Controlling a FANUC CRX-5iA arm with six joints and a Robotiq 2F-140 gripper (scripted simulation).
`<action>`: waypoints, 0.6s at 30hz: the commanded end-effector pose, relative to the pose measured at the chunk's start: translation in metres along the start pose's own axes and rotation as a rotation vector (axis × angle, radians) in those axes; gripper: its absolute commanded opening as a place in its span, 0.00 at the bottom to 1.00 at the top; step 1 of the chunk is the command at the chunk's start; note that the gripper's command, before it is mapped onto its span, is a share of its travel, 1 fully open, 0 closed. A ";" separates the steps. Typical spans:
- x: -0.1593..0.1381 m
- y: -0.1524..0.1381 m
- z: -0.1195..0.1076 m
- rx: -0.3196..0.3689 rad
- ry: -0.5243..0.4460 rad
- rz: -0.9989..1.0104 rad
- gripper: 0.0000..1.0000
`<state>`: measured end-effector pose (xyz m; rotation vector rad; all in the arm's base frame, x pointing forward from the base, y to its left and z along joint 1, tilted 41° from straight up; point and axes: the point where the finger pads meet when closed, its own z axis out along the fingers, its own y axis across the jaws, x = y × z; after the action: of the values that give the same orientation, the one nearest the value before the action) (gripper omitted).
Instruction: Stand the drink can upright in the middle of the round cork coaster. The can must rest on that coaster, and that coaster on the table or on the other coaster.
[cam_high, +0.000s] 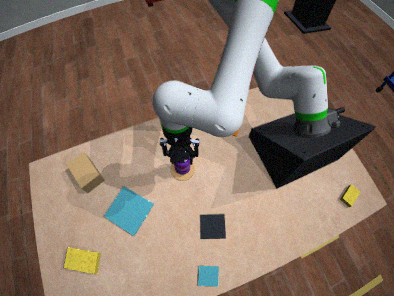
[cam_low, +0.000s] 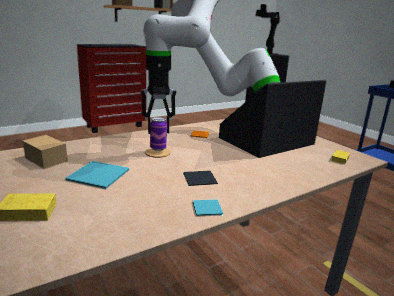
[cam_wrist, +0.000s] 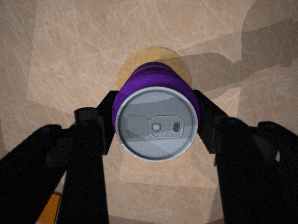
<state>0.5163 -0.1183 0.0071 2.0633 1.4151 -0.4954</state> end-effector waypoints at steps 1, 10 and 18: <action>0.000 0.001 0.003 -0.002 0.000 0.000 0.10; 0.000 0.002 0.011 -0.004 -0.001 0.002 0.10; 0.000 0.003 0.012 -0.004 -0.001 0.002 0.10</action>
<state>0.5183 -0.1273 -0.0023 2.0616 1.4118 -0.4947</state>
